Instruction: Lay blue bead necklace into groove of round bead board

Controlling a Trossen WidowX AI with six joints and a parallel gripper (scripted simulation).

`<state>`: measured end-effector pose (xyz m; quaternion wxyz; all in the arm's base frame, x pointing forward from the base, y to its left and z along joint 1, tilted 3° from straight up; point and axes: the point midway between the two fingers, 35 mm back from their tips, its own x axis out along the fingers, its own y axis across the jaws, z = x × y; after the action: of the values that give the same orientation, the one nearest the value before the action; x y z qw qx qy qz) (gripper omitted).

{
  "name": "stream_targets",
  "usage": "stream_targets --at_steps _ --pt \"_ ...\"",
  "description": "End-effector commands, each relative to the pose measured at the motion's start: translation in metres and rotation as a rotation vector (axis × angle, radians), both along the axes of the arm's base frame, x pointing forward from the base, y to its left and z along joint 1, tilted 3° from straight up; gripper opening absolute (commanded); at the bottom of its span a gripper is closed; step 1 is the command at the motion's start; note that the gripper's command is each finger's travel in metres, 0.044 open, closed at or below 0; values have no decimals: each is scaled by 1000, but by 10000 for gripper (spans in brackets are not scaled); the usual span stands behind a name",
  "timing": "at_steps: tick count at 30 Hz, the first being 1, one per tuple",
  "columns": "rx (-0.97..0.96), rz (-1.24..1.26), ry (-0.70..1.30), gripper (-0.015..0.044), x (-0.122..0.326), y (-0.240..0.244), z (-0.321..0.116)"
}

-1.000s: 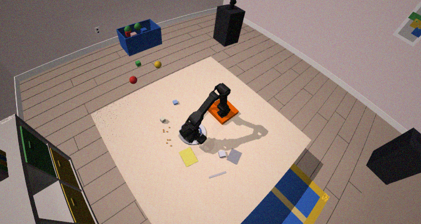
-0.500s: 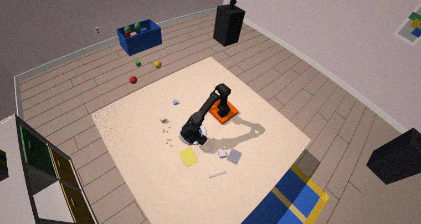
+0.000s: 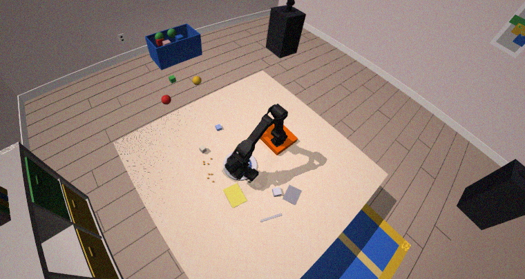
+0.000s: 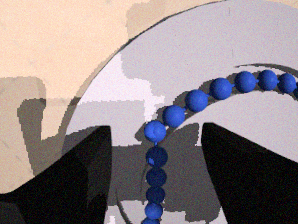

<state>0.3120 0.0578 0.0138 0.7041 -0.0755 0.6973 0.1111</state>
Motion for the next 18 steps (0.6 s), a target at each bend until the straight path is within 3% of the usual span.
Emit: stream_targets --at_steps 1,7,18 --pt "0 0 -1 289 0 0 0" --pt "-1 -1 6 440 -1 0 2" --pt "0 -6 7 440 -1 0 5"
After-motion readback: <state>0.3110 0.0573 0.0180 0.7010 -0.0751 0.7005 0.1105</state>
